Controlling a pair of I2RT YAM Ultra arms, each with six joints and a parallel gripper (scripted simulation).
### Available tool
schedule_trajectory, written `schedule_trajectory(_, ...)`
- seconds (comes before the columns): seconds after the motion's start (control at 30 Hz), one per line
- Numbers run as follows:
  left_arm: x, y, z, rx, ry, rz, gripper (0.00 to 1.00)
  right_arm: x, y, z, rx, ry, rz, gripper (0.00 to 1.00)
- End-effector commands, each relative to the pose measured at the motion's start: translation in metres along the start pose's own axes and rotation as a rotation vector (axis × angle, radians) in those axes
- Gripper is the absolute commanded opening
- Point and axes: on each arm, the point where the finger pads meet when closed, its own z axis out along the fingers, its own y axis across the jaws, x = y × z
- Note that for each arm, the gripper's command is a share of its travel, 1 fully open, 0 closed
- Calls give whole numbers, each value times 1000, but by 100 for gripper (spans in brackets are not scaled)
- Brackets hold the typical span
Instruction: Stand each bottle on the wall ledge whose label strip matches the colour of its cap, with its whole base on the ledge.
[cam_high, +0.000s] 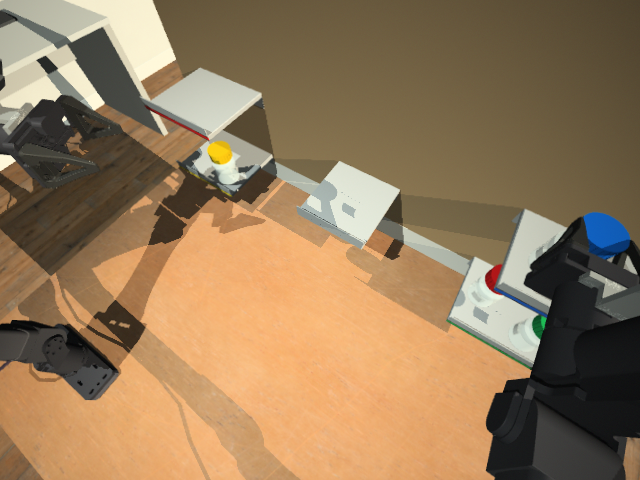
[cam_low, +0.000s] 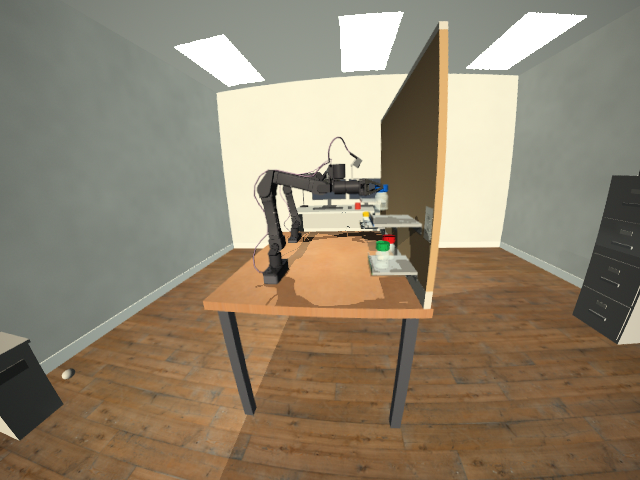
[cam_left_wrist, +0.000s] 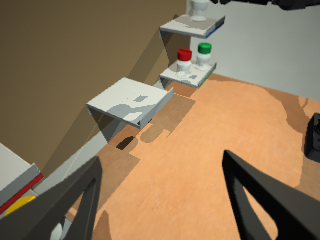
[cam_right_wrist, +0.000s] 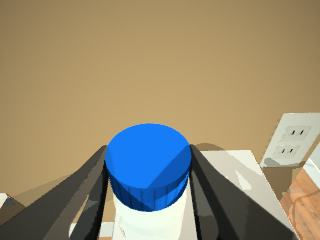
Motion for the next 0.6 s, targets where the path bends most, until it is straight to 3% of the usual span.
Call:
schedule_trajectory(0.0,-8,-5,-3,17,-12,11,87,-27,5,-4,-8,-87,-9,49)
schedule_trajectory(0.57,-8,-5,-3,17,-12,11,87,-23,2,-3,-2,-74,-3,49)
